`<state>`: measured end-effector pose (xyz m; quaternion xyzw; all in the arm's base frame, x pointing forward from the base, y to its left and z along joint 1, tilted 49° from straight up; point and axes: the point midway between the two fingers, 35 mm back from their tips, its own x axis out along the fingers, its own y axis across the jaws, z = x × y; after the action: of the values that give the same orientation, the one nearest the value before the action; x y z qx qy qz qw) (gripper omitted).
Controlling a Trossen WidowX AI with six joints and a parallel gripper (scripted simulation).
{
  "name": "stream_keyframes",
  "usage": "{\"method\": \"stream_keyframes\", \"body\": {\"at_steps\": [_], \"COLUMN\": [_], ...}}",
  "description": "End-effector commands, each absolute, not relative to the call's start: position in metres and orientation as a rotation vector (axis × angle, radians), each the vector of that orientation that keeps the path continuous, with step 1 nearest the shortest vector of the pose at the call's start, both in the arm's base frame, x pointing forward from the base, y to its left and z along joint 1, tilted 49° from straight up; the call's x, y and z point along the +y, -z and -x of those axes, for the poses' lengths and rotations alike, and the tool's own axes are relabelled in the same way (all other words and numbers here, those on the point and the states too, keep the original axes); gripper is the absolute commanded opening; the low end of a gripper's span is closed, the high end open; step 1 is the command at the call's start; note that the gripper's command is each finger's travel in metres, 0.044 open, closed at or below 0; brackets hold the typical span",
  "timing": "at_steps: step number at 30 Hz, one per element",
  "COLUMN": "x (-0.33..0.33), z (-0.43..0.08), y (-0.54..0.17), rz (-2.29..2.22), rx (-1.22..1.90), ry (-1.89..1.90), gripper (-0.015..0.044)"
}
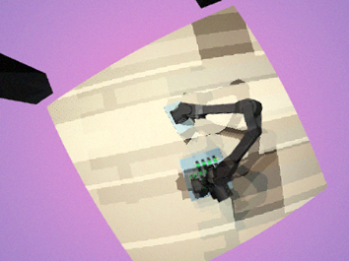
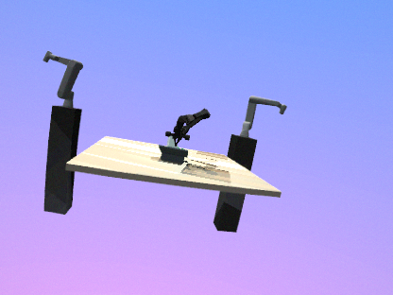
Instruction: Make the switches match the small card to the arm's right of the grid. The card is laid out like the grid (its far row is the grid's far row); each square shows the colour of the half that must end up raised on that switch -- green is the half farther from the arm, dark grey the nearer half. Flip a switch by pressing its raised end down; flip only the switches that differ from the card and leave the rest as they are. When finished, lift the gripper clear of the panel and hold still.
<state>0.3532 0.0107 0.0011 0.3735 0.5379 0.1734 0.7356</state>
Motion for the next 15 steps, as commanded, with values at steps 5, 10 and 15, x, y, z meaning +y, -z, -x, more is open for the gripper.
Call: {"method": "stream_keyframes", "body": {"at_steps": [5, 10, 15], "x": [0.0165, 0.0165, 0.0165], "z": [-0.3529, -0.3529, -0.3529], "y": [0.0076, 0.0076, 0.0076], "rz": [-0.829, -0.829, -0.829], "rx": [1.195, 1.195, 1.195], "ry": [-0.374, -0.374, -0.374], "gripper": [0.0000, 0.0000, 0.0000]}}
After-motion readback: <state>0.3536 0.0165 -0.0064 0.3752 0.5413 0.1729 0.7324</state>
